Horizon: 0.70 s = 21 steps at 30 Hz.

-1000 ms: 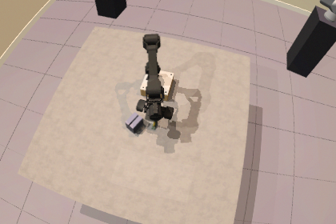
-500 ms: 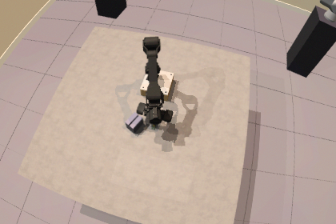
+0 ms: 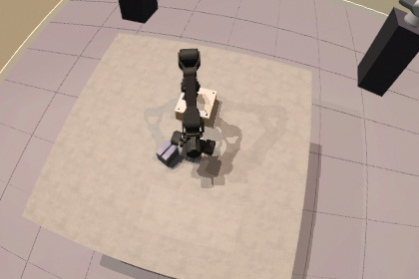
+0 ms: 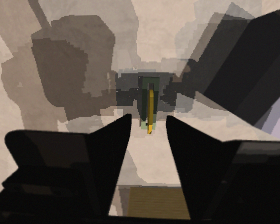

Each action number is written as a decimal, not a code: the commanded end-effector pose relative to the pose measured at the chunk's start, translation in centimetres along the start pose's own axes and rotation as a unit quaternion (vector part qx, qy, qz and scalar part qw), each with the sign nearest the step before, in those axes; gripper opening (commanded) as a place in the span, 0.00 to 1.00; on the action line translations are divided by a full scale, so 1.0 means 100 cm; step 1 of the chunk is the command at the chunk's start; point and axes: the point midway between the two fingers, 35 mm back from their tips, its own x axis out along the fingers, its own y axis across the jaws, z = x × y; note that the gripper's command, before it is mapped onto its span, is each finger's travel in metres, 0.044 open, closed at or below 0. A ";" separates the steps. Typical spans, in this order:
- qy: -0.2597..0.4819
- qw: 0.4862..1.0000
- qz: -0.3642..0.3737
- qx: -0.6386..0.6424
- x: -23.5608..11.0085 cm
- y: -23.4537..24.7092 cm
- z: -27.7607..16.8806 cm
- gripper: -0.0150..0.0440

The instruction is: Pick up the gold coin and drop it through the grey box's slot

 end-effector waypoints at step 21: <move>0.002 1.000 -0.003 -0.002 0.034 -0.002 -0.002 0.44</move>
